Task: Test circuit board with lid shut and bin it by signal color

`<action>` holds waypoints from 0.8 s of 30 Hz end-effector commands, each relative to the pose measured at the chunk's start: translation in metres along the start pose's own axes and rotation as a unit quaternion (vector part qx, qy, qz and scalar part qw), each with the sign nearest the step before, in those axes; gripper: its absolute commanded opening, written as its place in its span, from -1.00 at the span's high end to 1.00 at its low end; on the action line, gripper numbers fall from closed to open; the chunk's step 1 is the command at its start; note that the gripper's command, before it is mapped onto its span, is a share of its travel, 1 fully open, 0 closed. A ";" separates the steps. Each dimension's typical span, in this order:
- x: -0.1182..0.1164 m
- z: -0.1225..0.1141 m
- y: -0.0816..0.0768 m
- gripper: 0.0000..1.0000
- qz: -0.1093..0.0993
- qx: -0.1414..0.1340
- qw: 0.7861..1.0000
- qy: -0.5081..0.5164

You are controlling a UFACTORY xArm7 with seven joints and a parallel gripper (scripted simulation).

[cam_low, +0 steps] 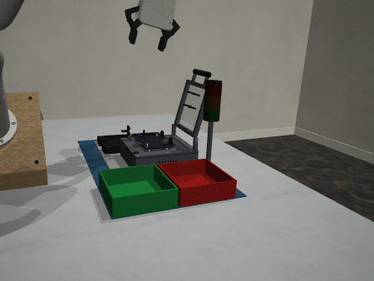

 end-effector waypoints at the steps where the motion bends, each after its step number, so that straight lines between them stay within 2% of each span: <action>1: 0.019 0.026 0.003 -1.00 -0.026 -0.035 0.999 0.013; 2: 0.019 0.026 0.003 -1.00 -0.026 -0.035 0.999 0.013; 6: 0.042 0.063 0.010 -1.00 -0.065 -0.080 0.994 0.027; 9: 0.048 0.075 0.013 -1.00 -0.078 -0.093 0.992 0.032; 24: 0.049 0.076 0.013 -1.00 -0.079 -0.094 0.992 0.032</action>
Point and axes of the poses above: the point where the finger pads meet when closed, its own y axis out along the fingers, its own x axis across the jaws, z = x × y, the point moved 5 cm from there along -y, back along the fingers, and after that the axes turned 14 degrees about -y, right-handed, at the moved point
